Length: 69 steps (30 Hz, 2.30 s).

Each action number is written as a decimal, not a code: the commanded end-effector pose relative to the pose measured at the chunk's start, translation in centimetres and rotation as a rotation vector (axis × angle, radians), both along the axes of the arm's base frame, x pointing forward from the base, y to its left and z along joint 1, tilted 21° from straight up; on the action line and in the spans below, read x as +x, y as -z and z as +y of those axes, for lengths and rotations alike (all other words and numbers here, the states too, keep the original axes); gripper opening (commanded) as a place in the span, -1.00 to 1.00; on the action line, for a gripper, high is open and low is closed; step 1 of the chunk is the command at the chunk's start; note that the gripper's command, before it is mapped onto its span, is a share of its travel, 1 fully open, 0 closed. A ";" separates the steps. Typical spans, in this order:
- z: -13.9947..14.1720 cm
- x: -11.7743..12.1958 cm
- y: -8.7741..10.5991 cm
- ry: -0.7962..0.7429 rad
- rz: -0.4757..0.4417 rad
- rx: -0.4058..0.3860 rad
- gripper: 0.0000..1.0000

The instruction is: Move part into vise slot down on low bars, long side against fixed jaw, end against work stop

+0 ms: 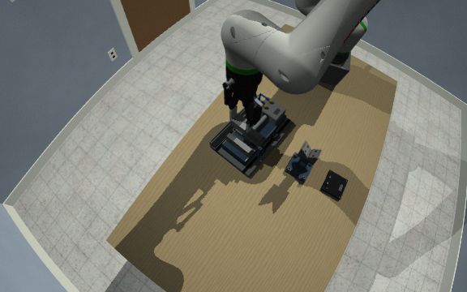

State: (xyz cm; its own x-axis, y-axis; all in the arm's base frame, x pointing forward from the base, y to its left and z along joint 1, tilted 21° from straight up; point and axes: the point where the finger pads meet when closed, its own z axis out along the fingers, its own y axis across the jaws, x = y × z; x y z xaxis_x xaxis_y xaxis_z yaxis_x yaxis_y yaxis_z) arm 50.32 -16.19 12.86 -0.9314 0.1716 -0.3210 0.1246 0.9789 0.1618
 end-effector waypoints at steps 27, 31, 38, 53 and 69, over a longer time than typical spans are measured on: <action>0.2 0.7 1.7 0.000 0.000 0.000 -1.00; 0.2 0.7 1.7 0.000 0.000 0.000 -1.00; 0.2 0.7 1.7 0.000 0.000 0.000 -1.00; 0.2 0.7 1.7 0.000 0.000 0.000 -1.00; 0.2 0.7 1.7 0.000 0.000 0.000 -1.00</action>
State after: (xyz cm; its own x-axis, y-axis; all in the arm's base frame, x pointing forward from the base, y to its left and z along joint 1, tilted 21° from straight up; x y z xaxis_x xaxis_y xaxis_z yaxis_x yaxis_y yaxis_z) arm 50.99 -15.98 11.12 -0.9314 0.1716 -0.3210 0.1246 0.9789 0.1618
